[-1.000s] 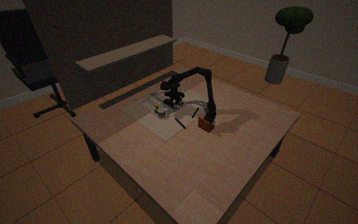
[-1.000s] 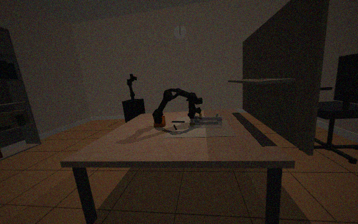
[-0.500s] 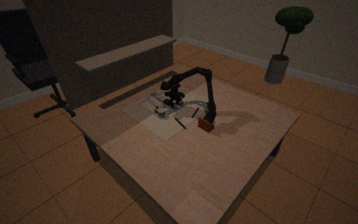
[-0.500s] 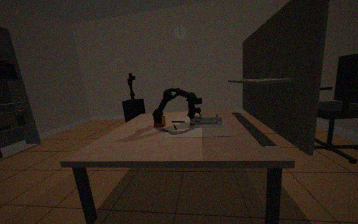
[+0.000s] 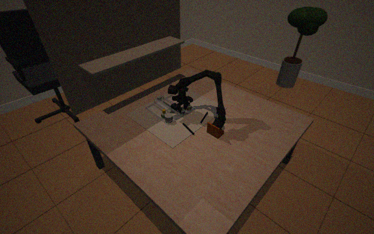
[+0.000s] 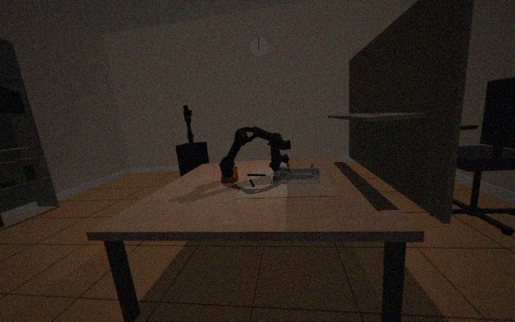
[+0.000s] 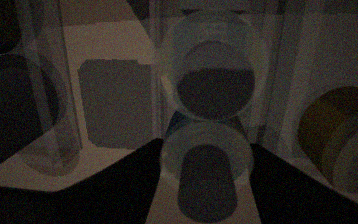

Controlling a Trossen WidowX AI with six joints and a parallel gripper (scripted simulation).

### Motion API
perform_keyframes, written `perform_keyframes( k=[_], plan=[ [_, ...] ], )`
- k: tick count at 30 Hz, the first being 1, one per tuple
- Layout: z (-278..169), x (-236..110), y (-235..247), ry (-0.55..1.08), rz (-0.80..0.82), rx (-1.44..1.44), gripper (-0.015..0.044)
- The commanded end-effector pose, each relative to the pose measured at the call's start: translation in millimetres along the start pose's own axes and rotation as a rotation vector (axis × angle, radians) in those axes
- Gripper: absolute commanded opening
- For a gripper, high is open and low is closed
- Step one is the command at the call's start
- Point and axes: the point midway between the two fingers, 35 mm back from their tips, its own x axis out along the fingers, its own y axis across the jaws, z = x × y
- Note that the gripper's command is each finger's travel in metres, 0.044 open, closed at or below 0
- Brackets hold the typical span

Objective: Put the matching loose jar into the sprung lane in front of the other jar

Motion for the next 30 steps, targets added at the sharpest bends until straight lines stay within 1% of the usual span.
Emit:
perform_keyframes(
  k=[1, 2, 6, 11, 17, 30],
  plan=[
    [0, 0, 0, -0.001, -0.002, 0.005, 0.0289],
    [0, 0, 0, -0.001, -0.002, 0.005, 0.0302],
    [0, -4, 0, -0.001, -0.001, 0.005, 0.0302],
    [0, -19, 0, -0.001, -0.001, 0.005, 0.0302],
    [-3, -20, 1, -0.001, -0.001, 0.005, 0.0302],
    [-48, -22, 3, 0.001, 0.002, 0.003, 0.0302]
  ],
)
